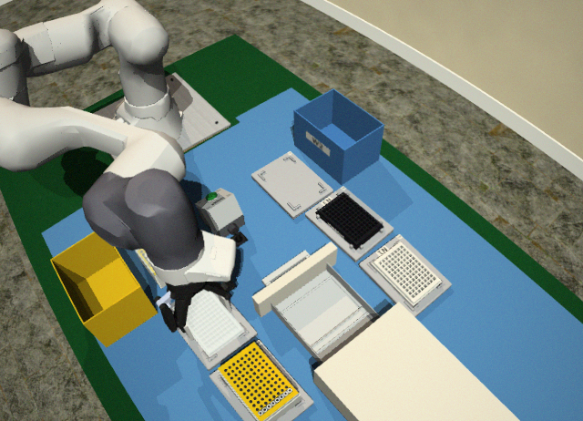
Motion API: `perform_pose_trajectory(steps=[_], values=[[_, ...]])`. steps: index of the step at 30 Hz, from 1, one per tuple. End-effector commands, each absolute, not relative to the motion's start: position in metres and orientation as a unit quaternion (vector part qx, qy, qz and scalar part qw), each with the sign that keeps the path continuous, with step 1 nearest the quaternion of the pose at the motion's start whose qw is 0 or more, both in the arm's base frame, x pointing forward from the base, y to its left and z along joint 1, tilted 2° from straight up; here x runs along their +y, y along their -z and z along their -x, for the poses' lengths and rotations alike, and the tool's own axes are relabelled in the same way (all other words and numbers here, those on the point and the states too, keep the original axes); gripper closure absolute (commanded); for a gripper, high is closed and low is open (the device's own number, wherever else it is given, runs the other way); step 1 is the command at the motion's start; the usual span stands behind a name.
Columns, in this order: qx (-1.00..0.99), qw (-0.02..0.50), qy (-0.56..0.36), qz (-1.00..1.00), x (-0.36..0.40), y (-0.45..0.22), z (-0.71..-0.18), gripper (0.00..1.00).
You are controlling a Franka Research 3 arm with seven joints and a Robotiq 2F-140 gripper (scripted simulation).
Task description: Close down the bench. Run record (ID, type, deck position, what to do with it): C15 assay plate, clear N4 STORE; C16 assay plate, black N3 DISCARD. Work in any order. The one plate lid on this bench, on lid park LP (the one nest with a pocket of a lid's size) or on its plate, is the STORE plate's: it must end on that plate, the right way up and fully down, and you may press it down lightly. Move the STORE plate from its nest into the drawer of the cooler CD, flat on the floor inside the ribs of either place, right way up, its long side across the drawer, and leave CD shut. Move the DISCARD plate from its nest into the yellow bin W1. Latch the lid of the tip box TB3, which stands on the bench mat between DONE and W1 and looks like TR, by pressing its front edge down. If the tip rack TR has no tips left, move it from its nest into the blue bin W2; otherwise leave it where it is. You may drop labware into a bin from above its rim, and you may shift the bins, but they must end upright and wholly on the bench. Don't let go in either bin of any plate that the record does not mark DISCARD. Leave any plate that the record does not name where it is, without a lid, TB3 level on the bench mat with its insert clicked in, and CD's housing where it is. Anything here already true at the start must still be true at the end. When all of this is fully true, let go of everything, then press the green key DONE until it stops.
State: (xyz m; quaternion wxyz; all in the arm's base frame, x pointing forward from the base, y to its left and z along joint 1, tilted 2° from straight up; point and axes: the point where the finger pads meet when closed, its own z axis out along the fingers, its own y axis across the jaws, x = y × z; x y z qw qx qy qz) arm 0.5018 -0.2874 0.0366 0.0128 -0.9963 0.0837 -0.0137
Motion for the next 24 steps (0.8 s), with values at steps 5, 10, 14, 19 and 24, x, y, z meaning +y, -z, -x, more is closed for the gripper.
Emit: perform_pose_trajectory(steps=[5, 10, 14, 19, 24], values=[[0.085, 0.012, 0.014, 0.996, -0.2871, -0.0356, -0.5023, 1.00], [0.085, 0.012, 0.014, 0.996, -0.2871, -0.0372, -0.5023, 1.00], [0.085, 0.012, 0.014, 0.996, -0.2871, -0.0386, -0.5022, 1.00], [0.085, 0.012, 0.014, 0.996, -0.2872, -0.0402, -0.5022, 1.00], [0.085, 0.012, 0.014, 0.996, -0.2872, -0.0412, -0.5021, 1.00]])
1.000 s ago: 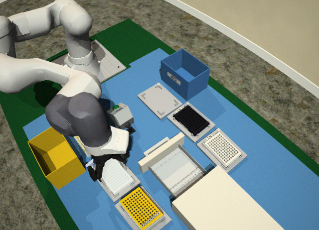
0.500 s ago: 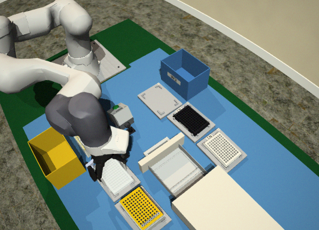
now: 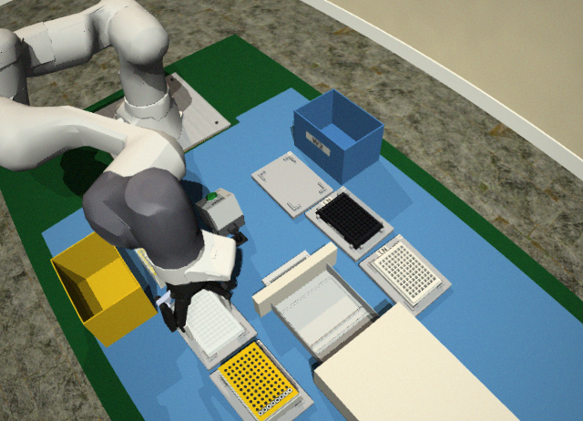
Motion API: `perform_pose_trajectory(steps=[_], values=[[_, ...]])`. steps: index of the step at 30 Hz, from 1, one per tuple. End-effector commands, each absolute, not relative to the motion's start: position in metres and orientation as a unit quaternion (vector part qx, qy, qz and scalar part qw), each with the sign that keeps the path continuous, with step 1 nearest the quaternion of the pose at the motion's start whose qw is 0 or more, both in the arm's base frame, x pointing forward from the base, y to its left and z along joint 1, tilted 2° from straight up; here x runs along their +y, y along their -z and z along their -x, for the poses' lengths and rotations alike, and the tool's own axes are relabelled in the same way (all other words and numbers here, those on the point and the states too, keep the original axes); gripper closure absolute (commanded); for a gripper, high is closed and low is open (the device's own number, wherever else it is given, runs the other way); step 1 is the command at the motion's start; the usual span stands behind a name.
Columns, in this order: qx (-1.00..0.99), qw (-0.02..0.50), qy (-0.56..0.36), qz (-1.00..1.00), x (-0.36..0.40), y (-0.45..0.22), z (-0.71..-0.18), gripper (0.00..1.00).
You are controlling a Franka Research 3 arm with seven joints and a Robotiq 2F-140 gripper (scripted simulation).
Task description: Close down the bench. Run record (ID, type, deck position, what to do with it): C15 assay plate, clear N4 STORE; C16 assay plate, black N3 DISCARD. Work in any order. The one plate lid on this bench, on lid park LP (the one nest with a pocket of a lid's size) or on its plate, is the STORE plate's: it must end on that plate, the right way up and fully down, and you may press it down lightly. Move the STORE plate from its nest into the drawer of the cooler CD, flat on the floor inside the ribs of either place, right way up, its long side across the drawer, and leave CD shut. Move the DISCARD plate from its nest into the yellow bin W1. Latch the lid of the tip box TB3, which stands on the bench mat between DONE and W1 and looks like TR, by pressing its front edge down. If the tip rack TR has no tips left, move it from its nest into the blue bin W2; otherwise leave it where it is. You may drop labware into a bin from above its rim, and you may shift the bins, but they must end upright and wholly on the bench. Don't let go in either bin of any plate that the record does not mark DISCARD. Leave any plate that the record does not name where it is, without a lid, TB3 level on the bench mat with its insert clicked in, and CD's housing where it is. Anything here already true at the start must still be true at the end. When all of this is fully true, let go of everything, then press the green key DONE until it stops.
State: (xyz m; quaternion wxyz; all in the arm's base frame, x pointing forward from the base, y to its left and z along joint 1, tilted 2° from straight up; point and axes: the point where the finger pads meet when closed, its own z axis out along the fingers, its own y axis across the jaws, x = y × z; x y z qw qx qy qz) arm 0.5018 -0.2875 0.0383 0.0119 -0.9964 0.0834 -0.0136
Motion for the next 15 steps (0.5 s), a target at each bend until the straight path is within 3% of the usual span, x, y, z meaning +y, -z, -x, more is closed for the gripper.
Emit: perform_pose_trajectory(steps=[1, 15], values=[[0.085, 0.012, 0.014, 0.996, -0.2872, -0.0416, -0.5021, 1.00], [0.085, 0.012, 0.014, 0.996, -0.2873, -0.0452, -0.5020, 1.00]])
